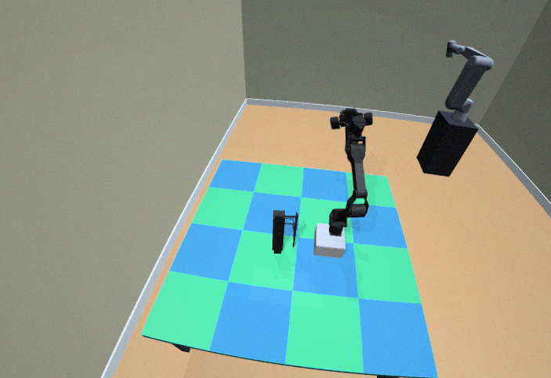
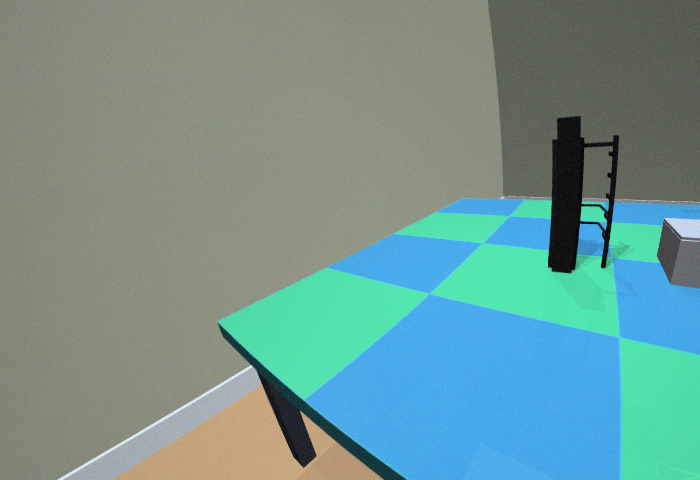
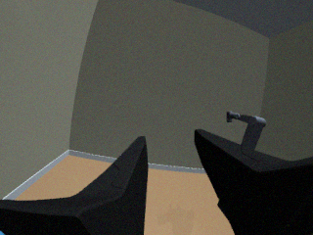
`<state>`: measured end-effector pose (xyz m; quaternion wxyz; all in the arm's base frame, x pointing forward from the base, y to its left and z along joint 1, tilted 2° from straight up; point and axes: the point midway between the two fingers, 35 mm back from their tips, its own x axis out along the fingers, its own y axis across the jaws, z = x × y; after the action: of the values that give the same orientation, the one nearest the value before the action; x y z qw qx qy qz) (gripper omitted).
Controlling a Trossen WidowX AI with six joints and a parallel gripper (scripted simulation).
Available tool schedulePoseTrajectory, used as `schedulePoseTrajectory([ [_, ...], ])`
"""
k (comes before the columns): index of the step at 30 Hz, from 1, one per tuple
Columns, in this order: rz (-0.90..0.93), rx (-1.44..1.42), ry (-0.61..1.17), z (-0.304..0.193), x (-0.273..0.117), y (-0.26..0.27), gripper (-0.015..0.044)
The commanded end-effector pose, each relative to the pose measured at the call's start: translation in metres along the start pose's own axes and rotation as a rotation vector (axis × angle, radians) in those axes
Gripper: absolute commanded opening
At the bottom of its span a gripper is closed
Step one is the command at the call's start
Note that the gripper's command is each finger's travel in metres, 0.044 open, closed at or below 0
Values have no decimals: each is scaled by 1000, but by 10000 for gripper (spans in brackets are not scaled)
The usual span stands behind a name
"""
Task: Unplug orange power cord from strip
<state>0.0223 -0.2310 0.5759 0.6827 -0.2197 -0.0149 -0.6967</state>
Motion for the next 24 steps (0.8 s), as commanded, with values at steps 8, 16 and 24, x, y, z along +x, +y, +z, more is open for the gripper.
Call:
schedulePoseTrajectory([
  [8, 405, 407, 392, -84, 23, 154, 160],
  [16, 606, 547, 760, -134, -18, 263, 160],
  [24, 700, 569, 1153, -174, -97, 348, 160],
])
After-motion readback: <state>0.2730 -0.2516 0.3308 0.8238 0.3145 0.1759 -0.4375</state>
